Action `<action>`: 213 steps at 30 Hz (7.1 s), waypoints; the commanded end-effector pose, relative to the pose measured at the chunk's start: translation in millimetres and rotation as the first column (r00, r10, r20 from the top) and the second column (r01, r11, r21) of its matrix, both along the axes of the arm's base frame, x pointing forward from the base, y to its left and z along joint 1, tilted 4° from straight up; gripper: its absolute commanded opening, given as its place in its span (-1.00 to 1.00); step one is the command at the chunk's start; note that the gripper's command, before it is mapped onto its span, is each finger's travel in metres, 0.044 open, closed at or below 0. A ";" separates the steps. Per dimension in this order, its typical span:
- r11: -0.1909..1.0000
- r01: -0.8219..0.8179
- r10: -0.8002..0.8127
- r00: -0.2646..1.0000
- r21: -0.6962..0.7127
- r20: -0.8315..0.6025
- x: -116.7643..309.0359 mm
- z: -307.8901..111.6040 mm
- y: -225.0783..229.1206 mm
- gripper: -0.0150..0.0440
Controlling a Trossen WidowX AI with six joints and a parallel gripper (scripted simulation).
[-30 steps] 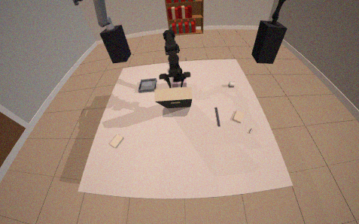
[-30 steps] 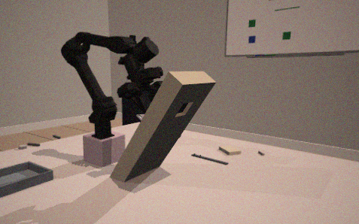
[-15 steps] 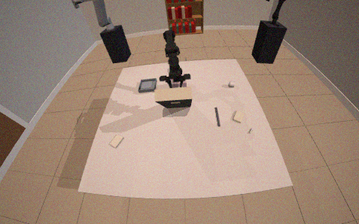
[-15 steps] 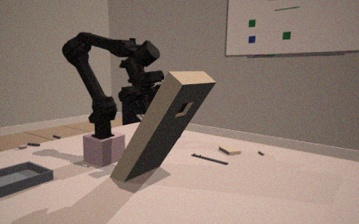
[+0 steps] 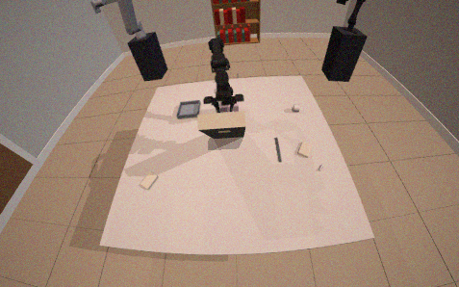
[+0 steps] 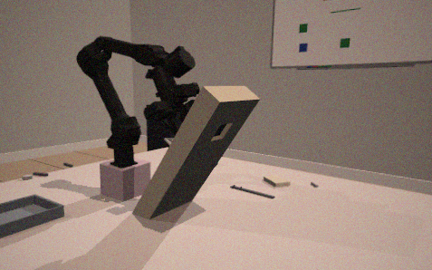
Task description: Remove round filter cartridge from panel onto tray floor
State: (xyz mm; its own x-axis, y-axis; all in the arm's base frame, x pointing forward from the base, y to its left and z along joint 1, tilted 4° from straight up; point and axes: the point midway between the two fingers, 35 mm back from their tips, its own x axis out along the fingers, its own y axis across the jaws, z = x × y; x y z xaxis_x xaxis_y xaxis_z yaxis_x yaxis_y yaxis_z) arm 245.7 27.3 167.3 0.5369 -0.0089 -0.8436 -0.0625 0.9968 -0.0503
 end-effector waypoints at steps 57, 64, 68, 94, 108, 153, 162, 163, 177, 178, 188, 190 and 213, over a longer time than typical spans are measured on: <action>1.000 -0.001 0.001 1.000 -0.004 0.012 -26.0 83.9 -77.6 -0.49; 0.995 0.098 -0.098 0.995 -0.008 0.002 -28.7 79.9 -90.7 -0.49; 0.981 0.192 -0.192 0.981 -0.010 0.003 -32.2 76.6 -108.7 -0.49; 0.663 0.748 -0.749 0.662 0.043 0.031 -85.3 55.9 -210.6 -0.49; 0.414 0.907 -0.910 0.413 0.071 0.037 -127.4 42.4 -250.1 -0.49; -0.223 0.969 -0.974 -0.226 0.103 0.010 -289.2 -107.7 -294.2 -0.49; -0.223 0.969 -0.974 -0.226 0.103 0.010 -288.6 -140.5 -300.2 -0.49; -0.223 0.969 -0.974 -0.226 0.103 0.010 -288.4 -144.2 -300.5 -0.49; -0.218 0.970 -0.976 -0.219 0.104 0.002 -285.3 -177.7 -297.3 -0.31; -0.218 0.970 -0.976 -0.219 0.104 0.002 -285.3 -177.7 -297.3 -0.22; -0.218 0.970 -0.976 -0.219 0.104 0.002 -285.3 -177.7 -297.3 0.67; -0.218 0.970 -0.976 -0.219 0.104 0.002 -285.3 -177.7 -297.3 0.84; -0.224 0.969 -0.974 -0.225 0.103 0.001 -288.8 -118.6 -295.1 1.00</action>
State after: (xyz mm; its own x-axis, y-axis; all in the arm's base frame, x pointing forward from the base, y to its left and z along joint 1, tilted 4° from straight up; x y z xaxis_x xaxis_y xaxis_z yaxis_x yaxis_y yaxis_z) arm -43.1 -267.8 48.9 -0.0449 -0.5414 -0.8395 0.9852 -0.1629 0.0524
